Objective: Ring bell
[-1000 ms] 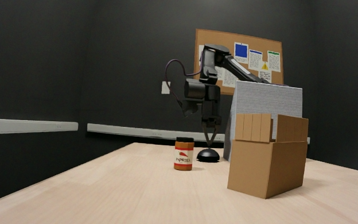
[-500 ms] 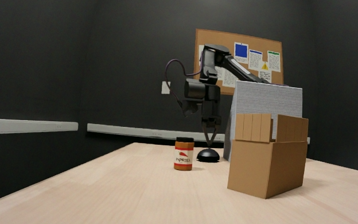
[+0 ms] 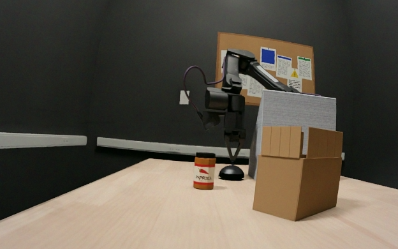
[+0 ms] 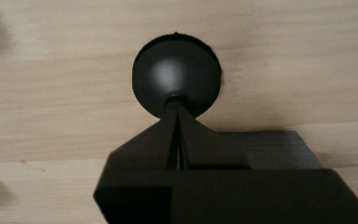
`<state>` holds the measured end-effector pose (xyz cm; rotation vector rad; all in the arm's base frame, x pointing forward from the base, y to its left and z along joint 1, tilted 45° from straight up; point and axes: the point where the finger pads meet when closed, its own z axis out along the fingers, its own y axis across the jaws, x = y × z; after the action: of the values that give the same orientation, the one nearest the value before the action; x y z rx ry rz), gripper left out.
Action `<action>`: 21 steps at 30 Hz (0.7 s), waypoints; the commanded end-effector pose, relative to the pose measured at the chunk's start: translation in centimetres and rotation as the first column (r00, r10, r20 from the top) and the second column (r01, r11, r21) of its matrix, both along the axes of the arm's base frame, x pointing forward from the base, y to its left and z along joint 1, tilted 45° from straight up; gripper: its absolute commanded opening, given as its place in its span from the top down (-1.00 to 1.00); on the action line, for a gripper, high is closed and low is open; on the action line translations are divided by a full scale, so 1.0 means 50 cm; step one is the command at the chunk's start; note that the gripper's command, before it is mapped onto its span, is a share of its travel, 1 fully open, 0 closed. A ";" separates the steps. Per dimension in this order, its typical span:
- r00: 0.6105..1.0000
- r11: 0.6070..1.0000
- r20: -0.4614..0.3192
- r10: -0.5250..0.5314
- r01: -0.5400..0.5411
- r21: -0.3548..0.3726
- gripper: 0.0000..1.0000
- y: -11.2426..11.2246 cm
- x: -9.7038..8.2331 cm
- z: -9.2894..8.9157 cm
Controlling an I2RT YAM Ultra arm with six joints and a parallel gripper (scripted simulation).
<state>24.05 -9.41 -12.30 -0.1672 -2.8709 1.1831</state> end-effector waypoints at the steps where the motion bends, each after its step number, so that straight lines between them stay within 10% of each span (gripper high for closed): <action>1: 1.000 1.000 -0.012 0.011 -0.011 -0.015 1.00 -0.005 -0.010 -0.011; 21: 1.000 1.000 0.011 0.017 -0.017 -0.015 1.00 0.007 0.004 -0.008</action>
<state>24.05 -9.40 -12.30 -0.1674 -2.8710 1.1834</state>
